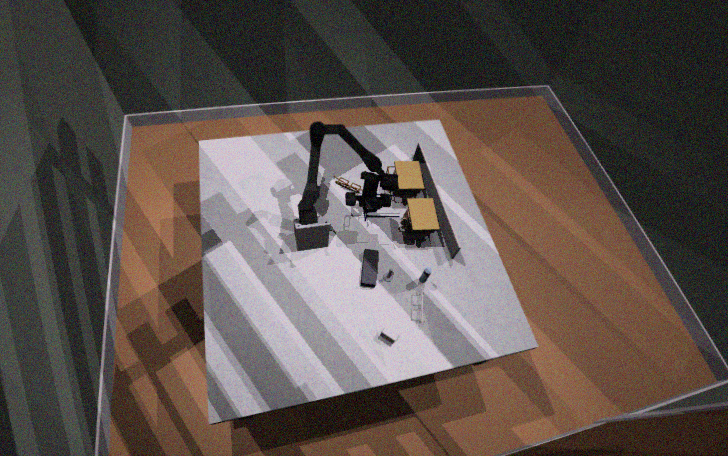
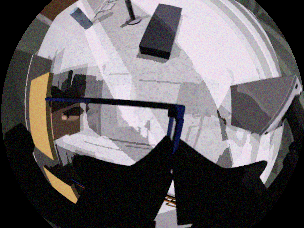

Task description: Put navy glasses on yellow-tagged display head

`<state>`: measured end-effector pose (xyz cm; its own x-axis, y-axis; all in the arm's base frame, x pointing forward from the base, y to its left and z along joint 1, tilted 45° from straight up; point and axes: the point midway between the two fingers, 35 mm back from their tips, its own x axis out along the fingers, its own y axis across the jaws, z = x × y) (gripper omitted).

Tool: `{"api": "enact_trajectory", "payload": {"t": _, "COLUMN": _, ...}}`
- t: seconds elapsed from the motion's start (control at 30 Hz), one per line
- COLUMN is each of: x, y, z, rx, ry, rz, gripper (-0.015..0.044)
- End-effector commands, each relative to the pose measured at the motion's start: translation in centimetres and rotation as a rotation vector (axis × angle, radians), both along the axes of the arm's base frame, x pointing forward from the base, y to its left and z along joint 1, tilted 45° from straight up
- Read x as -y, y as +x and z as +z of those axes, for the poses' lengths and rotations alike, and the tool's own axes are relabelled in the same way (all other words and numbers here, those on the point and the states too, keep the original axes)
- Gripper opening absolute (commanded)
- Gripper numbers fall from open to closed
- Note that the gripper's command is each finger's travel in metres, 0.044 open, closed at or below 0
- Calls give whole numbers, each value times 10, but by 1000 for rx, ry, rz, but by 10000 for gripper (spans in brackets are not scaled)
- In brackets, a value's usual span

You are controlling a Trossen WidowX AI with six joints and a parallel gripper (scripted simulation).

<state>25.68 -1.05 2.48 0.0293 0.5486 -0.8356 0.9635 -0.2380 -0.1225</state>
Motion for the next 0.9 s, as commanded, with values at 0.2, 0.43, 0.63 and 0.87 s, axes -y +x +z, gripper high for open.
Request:
{"api": "enact_trajectory", "payload": {"t": 0.2, "x": 27, "y": 1, "z": -25, "rx": 81, "ry": 159, "rz": -8, "gripper": 0}}
{"api": "enact_trajectory", "payload": {"t": 0.43, "x": 27, "y": 0, "z": -31, "rx": 107, "ry": 193, "rz": -21, "gripper": 0}}
{"api": "enact_trajectory", "payload": {"t": 0.63, "x": 22, "y": 2, "z": -35, "rx": 120, "ry": 210, "rz": -31, "gripper": 0}}
{"api": "enact_trajectory", "payload": {"t": 0.87, "x": 16, "y": 3, "z": -41, "rx": 99, "ry": 191, "rz": -15, "gripper": 0}}
